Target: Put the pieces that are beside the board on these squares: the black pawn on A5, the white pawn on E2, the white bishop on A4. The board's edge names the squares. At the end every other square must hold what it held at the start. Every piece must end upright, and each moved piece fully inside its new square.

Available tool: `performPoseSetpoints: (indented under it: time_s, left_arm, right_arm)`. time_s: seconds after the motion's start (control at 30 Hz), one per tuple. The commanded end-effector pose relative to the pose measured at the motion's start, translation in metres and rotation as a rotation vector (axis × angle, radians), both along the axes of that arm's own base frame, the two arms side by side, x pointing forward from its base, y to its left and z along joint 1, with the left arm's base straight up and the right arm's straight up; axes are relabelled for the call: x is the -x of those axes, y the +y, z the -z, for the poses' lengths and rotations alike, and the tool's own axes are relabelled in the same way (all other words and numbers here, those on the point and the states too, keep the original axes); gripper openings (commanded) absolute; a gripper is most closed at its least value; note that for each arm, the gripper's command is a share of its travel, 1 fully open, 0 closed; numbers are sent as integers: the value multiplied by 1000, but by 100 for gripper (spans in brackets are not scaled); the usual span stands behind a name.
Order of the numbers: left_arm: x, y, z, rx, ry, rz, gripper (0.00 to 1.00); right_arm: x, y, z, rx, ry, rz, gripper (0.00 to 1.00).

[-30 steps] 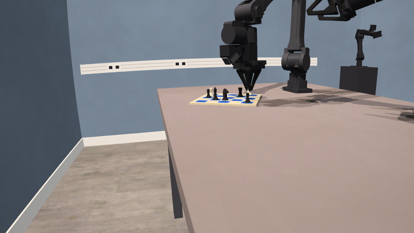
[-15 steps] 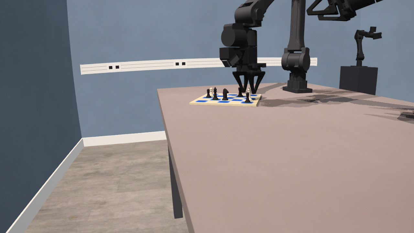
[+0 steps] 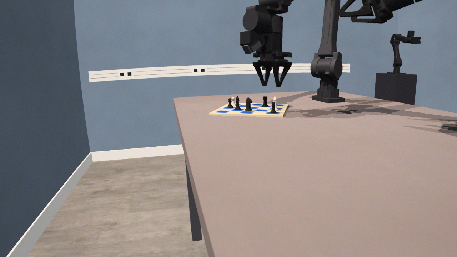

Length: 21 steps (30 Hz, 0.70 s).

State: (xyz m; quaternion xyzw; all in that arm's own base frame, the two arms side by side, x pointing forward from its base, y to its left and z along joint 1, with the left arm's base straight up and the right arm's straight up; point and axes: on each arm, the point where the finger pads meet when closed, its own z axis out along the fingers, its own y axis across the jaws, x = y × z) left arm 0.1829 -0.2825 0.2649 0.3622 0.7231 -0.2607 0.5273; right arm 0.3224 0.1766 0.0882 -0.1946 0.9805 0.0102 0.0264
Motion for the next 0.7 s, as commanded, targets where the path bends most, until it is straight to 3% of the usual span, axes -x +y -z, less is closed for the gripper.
performPoseSetpoints:
  time_s: [0.0, 0.37, 0.67]
  left_arm:
    - [-2, -3, -30, 56, -38, 1, 100]
    - [-2, -3, -30, 56, -38, 1, 100]
    - [-2, -3, -30, 56, -38, 1, 100]
  right_arm:
    - [-7, 5, -20, -44, -93, -2, 60]
    - [11, 2, -24, -188, -434, -2, 60]
    - [17, -2, -27, -231, -553, -2, 60]
